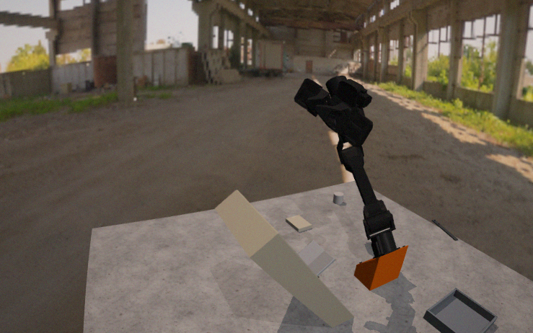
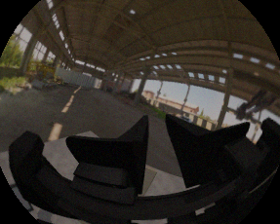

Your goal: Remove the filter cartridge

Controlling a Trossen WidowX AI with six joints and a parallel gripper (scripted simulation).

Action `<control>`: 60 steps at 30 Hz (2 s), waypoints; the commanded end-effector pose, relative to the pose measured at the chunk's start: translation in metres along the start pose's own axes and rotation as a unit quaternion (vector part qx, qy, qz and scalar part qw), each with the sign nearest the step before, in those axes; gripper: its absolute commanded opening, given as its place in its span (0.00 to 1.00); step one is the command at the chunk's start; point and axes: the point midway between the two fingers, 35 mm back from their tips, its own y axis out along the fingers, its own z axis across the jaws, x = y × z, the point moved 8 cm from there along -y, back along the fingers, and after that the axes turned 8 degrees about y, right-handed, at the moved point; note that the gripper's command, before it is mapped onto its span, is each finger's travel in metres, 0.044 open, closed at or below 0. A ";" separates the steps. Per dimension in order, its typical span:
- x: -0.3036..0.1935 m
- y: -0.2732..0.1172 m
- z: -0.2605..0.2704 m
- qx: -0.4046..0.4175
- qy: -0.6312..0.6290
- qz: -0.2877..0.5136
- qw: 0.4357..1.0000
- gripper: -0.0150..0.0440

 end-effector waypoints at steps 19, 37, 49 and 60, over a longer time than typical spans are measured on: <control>-0.117 0.018 0.086 0.304 -0.692 0.329 0.567 0.43; -0.122 0.023 0.086 0.305 -0.691 0.329 0.567 0.43; -0.137 0.035 0.085 0.306 -0.690 0.329 0.568 0.43; -0.152 0.045 0.082 0.304 -0.691 0.329 0.568 0.43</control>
